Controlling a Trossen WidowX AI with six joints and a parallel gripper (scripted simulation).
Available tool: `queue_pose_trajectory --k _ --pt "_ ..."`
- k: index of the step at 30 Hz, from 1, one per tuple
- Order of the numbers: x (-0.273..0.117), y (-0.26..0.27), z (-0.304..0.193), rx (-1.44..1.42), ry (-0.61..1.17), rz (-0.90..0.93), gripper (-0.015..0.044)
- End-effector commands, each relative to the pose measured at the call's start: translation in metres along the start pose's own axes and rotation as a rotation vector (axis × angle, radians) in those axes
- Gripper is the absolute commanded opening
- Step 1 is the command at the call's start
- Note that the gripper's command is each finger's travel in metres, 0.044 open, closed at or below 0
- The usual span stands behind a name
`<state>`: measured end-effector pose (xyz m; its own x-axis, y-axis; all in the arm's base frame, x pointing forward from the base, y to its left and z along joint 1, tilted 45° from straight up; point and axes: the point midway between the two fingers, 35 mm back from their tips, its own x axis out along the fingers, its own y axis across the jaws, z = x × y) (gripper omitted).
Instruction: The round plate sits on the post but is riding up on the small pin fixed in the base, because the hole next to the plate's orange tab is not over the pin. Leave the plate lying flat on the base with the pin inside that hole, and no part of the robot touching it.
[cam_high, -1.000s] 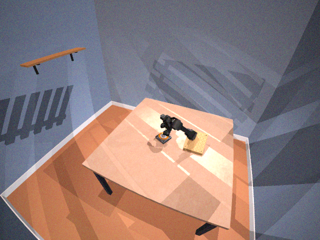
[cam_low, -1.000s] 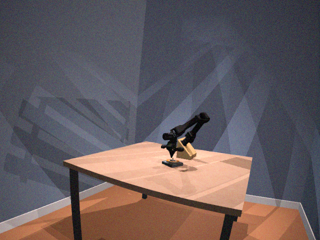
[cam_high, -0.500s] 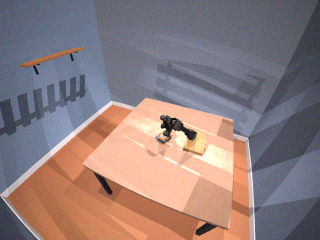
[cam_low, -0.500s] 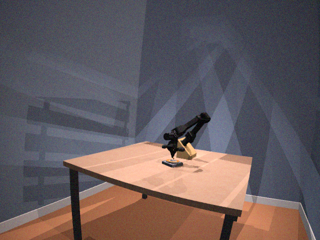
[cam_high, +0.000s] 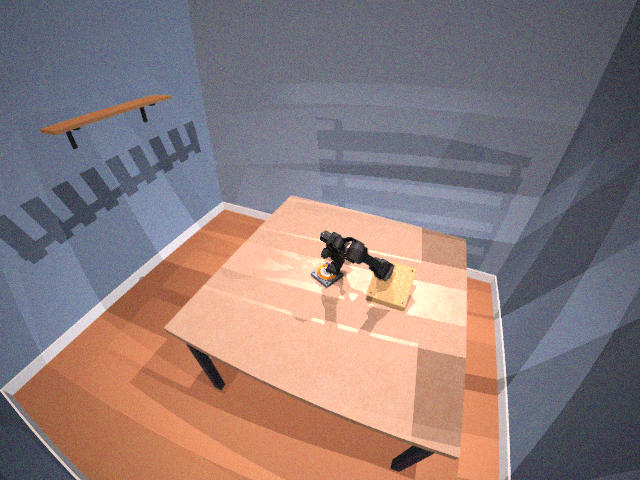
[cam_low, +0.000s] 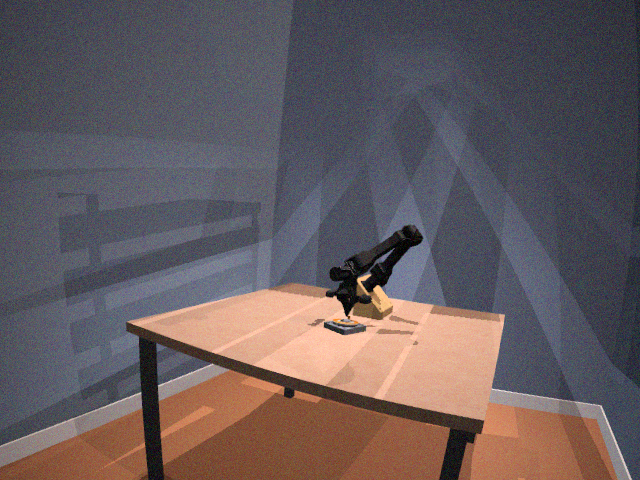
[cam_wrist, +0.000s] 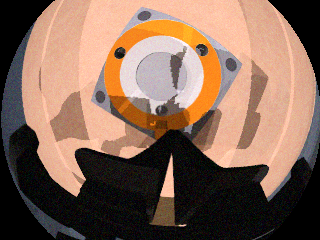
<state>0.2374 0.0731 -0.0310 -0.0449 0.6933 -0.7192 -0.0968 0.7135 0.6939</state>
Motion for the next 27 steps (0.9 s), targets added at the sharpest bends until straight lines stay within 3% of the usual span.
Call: queue_pose_trajectory --k 1,27 --pt "0.003 0.006 -0.005 0.005 0.014 0.013 0.0" --pt "0.003 0.024 -0.005 0.006 0.014 0.013 0.0"
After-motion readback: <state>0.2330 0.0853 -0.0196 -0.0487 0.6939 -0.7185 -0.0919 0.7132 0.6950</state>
